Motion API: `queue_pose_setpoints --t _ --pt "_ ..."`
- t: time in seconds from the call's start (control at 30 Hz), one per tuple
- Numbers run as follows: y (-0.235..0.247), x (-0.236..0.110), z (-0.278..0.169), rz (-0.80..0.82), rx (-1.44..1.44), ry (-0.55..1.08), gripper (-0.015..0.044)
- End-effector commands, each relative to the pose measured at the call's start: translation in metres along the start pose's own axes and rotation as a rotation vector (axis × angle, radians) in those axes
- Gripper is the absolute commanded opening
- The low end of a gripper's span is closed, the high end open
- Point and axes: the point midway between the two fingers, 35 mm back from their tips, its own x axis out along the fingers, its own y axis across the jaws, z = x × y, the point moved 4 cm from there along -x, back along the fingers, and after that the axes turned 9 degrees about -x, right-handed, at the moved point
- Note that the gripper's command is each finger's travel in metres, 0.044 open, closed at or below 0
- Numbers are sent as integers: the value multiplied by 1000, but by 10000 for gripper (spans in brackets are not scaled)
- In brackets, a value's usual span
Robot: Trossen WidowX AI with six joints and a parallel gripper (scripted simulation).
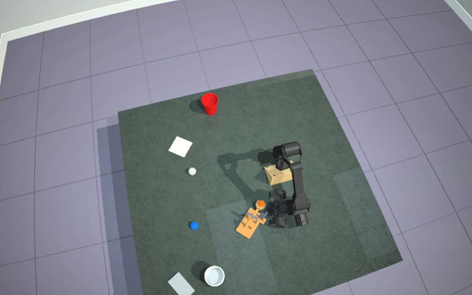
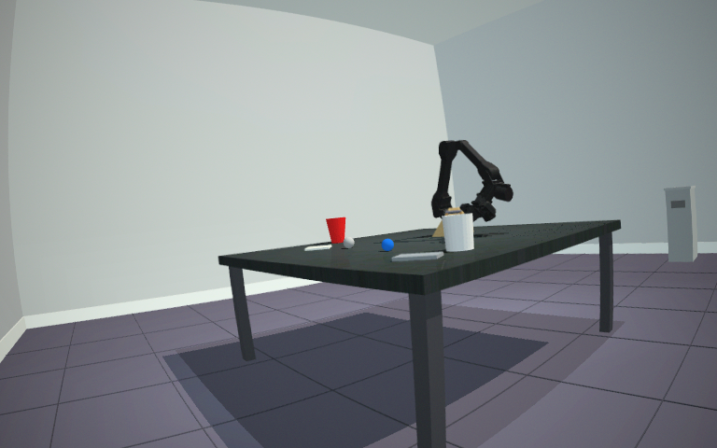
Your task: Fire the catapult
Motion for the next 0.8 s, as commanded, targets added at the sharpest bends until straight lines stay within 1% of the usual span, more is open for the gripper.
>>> queue_pose_setpoints --t 0.0,0.23,0.33,0.47,0.53,0.67,0.77 --pt "0 4 4 0 -6 4 0" --pt "0 13 12 0 -6 4 0" --pt "-1 26 24 0 -6 4 0" --pt "-2 24 23 0 -6 4 0" --pt "-9 9 16 -3 -5 3 0" --pt "-21 -41 -6 -8 -2 0 0" --pt "-22 -82 -22 -9 0 -1 0"
